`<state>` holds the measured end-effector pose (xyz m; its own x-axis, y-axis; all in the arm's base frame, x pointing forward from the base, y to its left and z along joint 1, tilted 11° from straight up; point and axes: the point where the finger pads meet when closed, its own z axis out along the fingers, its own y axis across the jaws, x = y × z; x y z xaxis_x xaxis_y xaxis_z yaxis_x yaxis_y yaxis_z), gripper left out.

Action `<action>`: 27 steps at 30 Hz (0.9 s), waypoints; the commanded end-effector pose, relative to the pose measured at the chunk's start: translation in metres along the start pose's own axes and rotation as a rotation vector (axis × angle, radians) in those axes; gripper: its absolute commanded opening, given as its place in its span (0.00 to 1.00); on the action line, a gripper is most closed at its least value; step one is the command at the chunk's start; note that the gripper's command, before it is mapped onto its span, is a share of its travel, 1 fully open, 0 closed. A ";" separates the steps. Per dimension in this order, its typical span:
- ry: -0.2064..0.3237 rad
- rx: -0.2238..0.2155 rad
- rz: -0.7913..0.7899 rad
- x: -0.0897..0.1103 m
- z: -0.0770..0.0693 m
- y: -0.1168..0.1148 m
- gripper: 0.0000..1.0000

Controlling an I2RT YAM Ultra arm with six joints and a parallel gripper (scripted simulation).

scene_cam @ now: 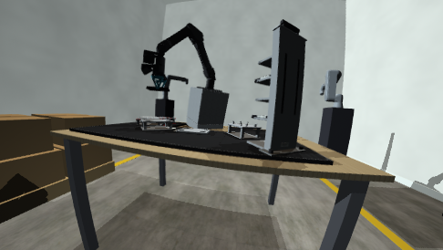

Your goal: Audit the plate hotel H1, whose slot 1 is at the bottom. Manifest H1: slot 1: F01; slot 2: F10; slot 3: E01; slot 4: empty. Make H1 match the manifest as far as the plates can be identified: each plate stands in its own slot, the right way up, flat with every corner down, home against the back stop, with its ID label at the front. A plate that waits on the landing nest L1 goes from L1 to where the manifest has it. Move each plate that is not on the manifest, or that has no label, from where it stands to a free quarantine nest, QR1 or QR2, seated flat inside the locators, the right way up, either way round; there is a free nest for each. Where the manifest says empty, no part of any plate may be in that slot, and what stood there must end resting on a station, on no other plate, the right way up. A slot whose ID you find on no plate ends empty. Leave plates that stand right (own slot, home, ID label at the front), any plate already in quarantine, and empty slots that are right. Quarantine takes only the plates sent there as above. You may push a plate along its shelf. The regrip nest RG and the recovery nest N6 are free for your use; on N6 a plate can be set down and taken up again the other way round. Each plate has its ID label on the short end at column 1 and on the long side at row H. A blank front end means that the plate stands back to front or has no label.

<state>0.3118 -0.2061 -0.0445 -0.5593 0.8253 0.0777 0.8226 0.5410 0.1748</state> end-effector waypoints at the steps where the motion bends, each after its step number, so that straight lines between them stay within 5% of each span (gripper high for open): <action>1: -0.026 -0.008 -0.017 -0.010 -0.008 -0.004 0.86; 27: -0.027 -0.005 -0.017 -0.044 -0.008 -0.073 0.86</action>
<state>0.2774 -0.2692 -0.0602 -0.5650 0.8212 0.0800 0.8187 0.5459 0.1781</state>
